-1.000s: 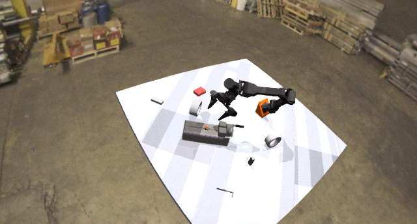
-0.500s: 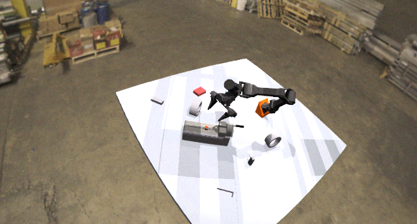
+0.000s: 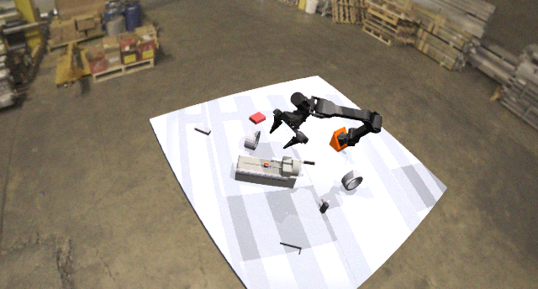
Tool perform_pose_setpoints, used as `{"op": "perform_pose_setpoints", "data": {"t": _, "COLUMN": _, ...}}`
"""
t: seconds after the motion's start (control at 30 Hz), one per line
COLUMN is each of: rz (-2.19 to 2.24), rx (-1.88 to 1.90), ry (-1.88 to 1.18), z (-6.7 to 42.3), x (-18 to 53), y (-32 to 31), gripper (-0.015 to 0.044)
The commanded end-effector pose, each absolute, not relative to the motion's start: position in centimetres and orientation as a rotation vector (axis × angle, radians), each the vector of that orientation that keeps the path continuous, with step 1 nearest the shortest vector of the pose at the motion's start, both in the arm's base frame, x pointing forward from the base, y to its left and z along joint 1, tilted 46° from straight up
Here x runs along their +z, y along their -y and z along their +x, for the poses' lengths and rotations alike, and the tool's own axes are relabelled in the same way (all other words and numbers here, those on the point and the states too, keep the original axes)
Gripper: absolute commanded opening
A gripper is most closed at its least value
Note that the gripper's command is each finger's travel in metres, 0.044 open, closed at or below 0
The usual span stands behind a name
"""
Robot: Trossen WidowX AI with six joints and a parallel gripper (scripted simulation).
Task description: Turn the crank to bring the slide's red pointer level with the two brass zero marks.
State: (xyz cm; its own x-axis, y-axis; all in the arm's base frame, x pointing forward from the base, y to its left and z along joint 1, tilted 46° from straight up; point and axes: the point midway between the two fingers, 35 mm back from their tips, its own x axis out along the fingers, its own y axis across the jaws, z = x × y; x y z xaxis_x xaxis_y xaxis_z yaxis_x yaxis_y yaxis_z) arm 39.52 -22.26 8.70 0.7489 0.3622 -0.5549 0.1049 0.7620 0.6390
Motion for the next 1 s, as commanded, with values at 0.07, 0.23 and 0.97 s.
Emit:
{"op": "perform_pose_setpoints", "data": {"t": 0.07, "rz": 0.773, "rx": 0.077, "ry": -0.787, "z": 39.0, "x": 10.5, "y": 20.6, "gripper": 0.0440}}
{"op": "perform_pose_setpoints", "data": {"t": 0.23, "rz": 0.852, "rx": -0.035, "ry": -0.843, "z": 38.0, "x": 12.3, "y": 18.6, "gripper": 0.0440}}
{"op": "perform_pose_setpoints", "data": {"t": 0.97, "rz": 1.091, "rx": -0.478, "ry": -0.902, "z": 31.8, "x": 17.2, "y": 12.5, "gripper": 0.0440}}
